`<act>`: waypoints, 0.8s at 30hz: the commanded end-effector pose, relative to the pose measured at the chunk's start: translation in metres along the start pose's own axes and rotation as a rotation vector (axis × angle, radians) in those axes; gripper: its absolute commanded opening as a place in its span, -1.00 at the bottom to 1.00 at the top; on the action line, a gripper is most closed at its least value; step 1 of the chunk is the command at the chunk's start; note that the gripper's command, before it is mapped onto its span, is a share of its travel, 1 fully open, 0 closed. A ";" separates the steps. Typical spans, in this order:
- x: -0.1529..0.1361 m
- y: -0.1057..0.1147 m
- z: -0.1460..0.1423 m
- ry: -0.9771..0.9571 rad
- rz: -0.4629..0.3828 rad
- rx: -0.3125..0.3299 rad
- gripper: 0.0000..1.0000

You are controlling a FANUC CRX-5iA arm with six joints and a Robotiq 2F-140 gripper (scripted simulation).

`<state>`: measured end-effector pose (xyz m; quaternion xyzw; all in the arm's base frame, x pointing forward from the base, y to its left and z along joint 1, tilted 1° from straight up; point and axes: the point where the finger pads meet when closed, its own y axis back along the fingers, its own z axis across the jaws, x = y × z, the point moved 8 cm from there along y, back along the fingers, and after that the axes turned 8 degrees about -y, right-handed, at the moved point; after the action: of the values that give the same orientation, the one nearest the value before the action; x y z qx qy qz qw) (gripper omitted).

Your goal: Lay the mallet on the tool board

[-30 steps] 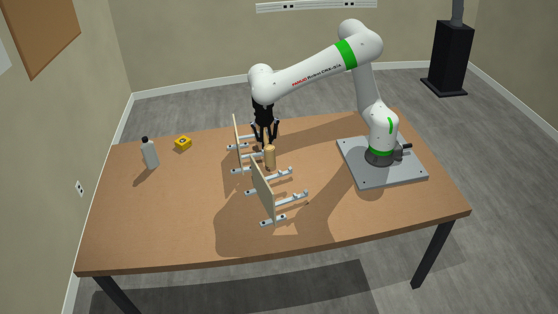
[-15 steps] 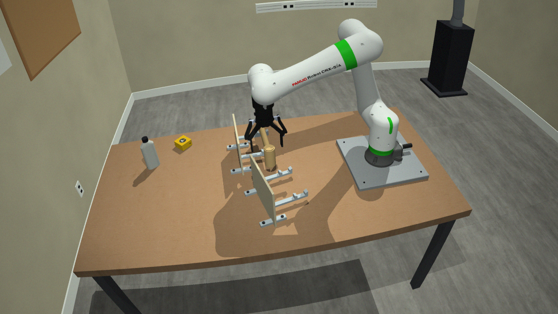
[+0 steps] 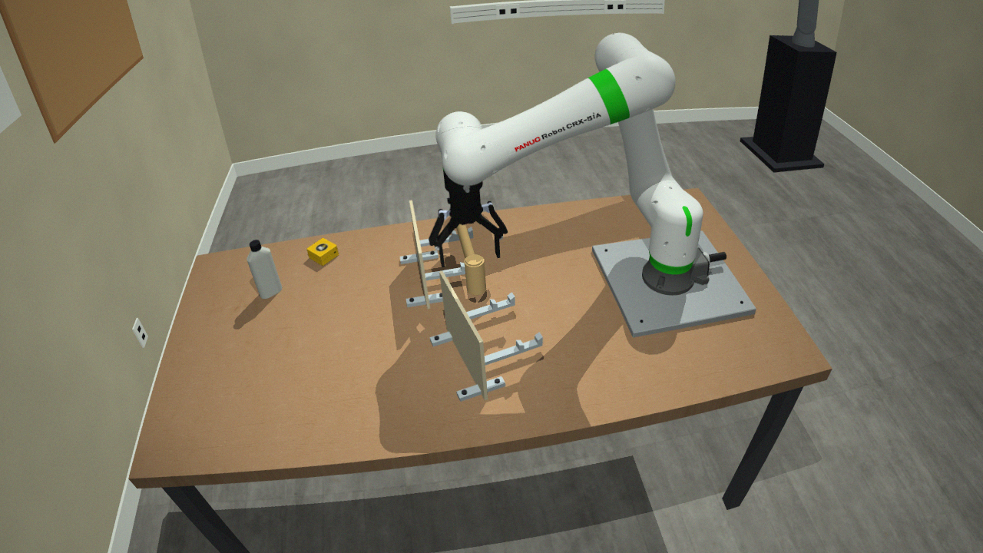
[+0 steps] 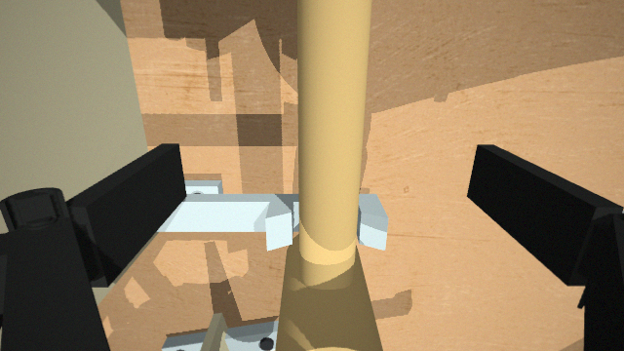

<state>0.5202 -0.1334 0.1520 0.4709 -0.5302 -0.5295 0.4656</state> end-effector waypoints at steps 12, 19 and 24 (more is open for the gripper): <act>0.000 0.063 0.001 0.000 0.001 0.002 1.00; 0.000 0.101 0.000 0.000 0.000 0.002 1.00; 0.000 0.101 0.000 0.000 0.000 0.002 1.00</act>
<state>0.5195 -0.1337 0.2515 0.4709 -0.5304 -0.5294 0.4655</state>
